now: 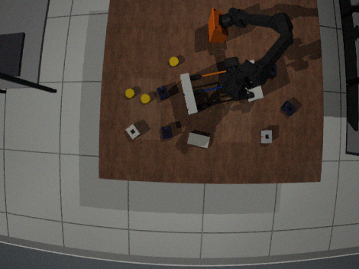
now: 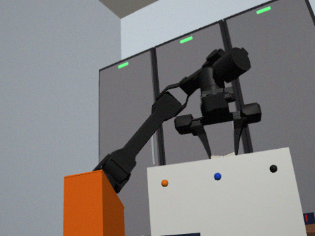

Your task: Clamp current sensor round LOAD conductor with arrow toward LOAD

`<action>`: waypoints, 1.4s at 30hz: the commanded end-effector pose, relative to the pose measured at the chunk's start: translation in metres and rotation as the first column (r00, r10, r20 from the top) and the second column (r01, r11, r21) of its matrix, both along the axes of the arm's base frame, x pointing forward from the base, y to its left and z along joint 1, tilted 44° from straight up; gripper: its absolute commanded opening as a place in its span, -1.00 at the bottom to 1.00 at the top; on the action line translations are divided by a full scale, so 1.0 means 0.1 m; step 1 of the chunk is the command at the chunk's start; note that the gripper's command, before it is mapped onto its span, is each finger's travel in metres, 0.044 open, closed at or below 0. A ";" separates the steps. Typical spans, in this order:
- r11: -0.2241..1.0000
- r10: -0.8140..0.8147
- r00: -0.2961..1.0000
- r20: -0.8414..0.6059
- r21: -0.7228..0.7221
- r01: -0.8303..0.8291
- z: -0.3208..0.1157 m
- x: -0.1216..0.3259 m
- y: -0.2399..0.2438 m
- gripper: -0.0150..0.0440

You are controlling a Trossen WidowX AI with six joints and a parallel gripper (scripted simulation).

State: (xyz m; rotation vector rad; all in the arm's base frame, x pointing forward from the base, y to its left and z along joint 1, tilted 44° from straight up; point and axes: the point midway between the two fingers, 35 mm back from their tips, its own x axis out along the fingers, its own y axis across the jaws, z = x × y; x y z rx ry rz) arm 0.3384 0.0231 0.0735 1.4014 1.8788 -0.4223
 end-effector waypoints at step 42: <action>1.000 -0.001 1.000 -0.003 0.002 0.001 -0.29 -0.06 0.28 -0.49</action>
